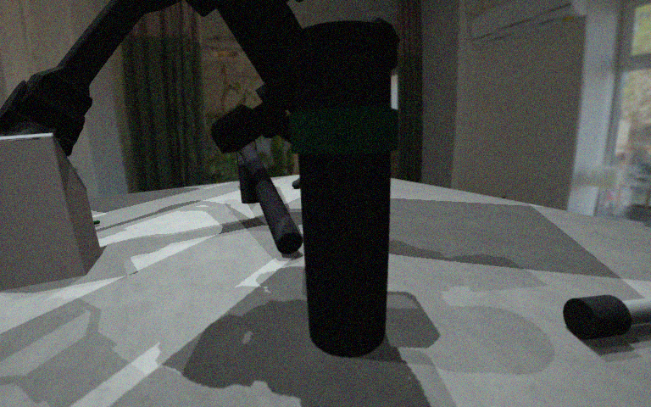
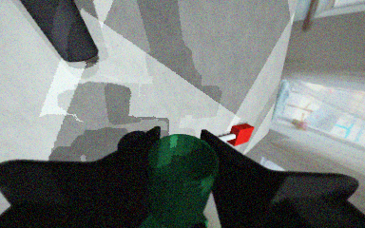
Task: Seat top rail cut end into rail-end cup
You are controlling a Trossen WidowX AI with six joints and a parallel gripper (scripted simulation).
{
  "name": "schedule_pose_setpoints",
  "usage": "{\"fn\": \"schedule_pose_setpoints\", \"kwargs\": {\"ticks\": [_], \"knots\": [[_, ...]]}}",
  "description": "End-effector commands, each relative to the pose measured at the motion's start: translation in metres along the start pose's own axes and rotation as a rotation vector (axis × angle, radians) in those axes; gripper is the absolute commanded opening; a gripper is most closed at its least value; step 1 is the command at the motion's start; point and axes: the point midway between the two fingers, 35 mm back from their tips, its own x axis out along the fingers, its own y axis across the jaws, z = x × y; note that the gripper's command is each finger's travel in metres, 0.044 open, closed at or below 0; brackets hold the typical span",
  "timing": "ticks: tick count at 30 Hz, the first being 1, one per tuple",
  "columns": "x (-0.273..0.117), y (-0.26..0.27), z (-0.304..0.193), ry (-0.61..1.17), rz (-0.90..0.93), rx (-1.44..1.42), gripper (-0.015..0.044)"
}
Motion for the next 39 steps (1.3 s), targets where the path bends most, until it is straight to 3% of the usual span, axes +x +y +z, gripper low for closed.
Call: {"fn": "schedule_pose_setpoints", "kwargs": {"ticks": [1, 39], "knots": [[-0.001, 0.002, 0.000, -0.012, 0.000, -0.021, 0.0000], [-0.014, 0.024, -0.005, -0.150, 0.001, -0.263, 0.0000]]}}
